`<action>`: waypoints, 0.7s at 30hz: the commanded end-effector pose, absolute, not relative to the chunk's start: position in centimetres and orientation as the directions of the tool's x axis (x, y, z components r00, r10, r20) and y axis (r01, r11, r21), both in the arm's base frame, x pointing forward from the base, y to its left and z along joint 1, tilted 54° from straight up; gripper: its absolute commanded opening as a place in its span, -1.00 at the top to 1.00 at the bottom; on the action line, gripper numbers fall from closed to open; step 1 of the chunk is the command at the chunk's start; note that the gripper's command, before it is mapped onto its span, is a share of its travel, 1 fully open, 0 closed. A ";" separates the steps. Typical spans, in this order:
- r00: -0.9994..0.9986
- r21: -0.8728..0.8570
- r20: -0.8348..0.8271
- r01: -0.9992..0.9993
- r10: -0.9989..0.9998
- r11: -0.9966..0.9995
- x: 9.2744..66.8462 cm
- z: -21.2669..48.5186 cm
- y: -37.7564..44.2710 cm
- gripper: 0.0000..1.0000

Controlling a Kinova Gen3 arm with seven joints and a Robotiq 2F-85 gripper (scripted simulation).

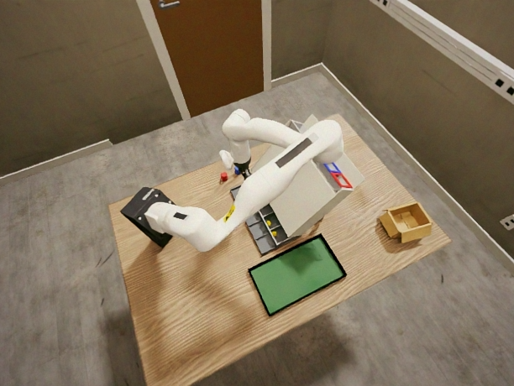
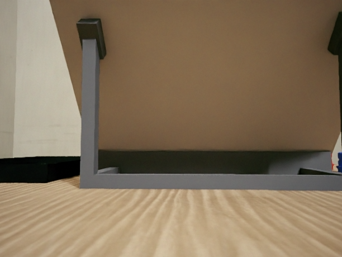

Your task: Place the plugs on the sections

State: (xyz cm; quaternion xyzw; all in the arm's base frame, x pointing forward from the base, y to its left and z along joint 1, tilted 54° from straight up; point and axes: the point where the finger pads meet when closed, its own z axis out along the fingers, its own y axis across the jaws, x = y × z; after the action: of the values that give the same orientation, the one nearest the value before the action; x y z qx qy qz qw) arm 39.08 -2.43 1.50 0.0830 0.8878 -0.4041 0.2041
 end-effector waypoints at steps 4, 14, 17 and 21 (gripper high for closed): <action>-0.901 -0.682 -0.432 0.314 -0.019 0.660 41.7 -3.4 -2.2 -0.39; -0.901 -0.682 -0.432 0.314 -0.019 0.660 41.7 -3.4 -2.2 -0.39; -0.901 -0.682 -0.432 0.314 -0.019 0.660 41.7 -3.4 -2.2 -0.39; -0.901 -0.686 -0.433 0.314 -0.021 0.656 42.0 -10.1 -0.3 -0.39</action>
State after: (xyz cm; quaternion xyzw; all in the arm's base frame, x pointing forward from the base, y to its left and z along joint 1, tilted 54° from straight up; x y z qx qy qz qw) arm 41.65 -2.33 -3.43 0.0835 0.8873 -0.4042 0.2056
